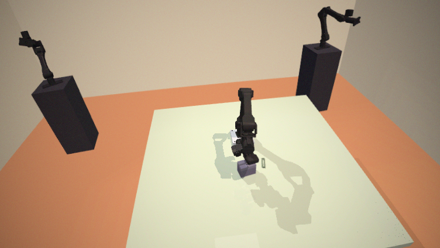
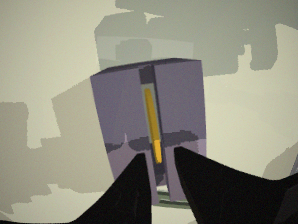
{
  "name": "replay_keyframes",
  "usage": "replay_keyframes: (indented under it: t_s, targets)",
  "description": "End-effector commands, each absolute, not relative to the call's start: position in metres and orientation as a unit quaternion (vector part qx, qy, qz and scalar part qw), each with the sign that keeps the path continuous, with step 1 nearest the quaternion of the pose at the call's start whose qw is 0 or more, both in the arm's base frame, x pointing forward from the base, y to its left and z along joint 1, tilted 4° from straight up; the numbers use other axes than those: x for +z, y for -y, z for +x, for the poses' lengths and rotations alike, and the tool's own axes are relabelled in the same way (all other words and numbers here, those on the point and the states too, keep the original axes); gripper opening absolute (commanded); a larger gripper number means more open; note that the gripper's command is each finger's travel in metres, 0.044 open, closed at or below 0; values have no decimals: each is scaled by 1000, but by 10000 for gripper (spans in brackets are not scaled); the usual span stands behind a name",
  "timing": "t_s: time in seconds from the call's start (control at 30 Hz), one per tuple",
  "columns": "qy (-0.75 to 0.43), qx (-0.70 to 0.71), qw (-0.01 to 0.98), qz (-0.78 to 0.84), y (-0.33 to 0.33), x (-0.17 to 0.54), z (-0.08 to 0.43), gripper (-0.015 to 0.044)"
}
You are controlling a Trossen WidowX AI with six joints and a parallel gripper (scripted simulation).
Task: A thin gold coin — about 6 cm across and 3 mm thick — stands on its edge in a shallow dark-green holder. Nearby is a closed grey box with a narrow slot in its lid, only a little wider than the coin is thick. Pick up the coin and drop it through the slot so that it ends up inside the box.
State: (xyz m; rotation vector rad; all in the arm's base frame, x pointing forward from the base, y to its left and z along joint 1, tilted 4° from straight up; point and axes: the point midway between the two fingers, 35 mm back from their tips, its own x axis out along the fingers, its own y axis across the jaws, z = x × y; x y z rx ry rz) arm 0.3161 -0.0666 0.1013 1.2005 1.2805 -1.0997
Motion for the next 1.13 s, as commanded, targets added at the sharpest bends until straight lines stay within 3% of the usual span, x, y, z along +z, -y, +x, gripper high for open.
replay_keyframes:
  t_s: [0.0,0.3,0.67,0.8,1.1]
  targets:
    - [-532,-457,510,498,67,102,316,157]
    - [-532,-457,510,498,67,102,316,161]
    - [-532,-457,509,498,68,126,315,440]
    - [-534,-459,506,497,70,161,311,440]
    - [-534,-460,506,497,70,162,311,440]
